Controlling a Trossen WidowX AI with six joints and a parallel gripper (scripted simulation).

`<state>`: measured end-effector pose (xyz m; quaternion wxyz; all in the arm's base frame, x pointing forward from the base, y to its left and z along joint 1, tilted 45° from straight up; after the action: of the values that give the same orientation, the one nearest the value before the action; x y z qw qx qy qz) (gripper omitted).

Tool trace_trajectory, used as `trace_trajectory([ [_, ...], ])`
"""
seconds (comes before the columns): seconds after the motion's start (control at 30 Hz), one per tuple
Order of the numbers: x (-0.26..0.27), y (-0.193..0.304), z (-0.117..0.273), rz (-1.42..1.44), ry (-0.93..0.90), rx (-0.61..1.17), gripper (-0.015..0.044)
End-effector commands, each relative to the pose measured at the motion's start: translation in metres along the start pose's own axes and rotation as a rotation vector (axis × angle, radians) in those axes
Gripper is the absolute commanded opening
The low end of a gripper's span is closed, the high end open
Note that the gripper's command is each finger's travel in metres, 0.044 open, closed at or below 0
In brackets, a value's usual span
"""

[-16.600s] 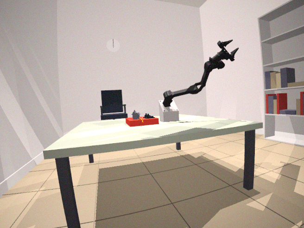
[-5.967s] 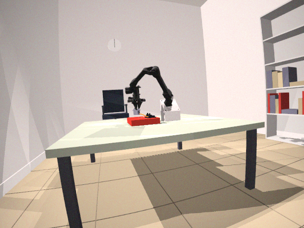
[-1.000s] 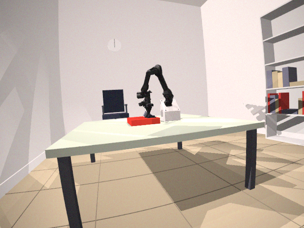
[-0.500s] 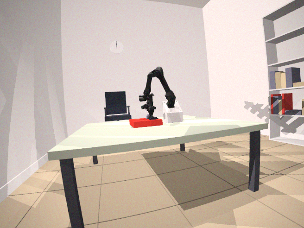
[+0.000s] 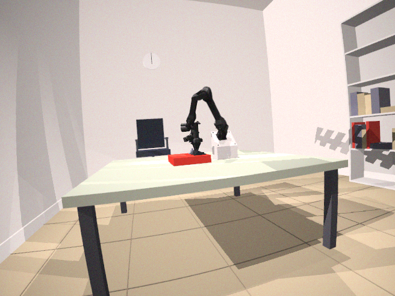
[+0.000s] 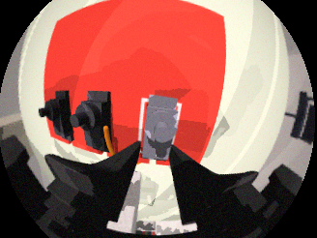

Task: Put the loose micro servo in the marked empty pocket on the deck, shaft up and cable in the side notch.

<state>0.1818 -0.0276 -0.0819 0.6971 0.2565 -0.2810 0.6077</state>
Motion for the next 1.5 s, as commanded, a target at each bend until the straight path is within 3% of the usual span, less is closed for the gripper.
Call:
trace_trajectory([
  [0.0,-0.001,-0.001,0.022,0.003,0.008,-0.007,0.0187],
  [0.33,0.002,0.003,0.033,0.003,0.007,-0.007,0.0187],
  [0.67,-0.002,-0.069,0.072,0.004,0.008,-0.009,0.0440],
  [0.87,0.005,-0.110,0.099,0.007,0.009,-0.011,0.0440],
  [1.03,0.005,-0.110,0.102,0.008,0.010,-0.011,0.0440],
  [1.23,0.006,-0.099,0.147,0.018,0.017,-0.016,0.0440],
  [1.47,0.006,-0.099,0.147,0.018,0.017,-0.016,0.0440],
])
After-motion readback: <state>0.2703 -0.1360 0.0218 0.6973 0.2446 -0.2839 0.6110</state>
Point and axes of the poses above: the point midway between the two fingers, 35 mm back from their tips, its own z axis back along the fingers, its own x axis across the jaws, y = z × x, the point moved 1 cm from there along z, back along the fingers, and after that the axes turned 2 degrees about -z, right-handed, at the moved point
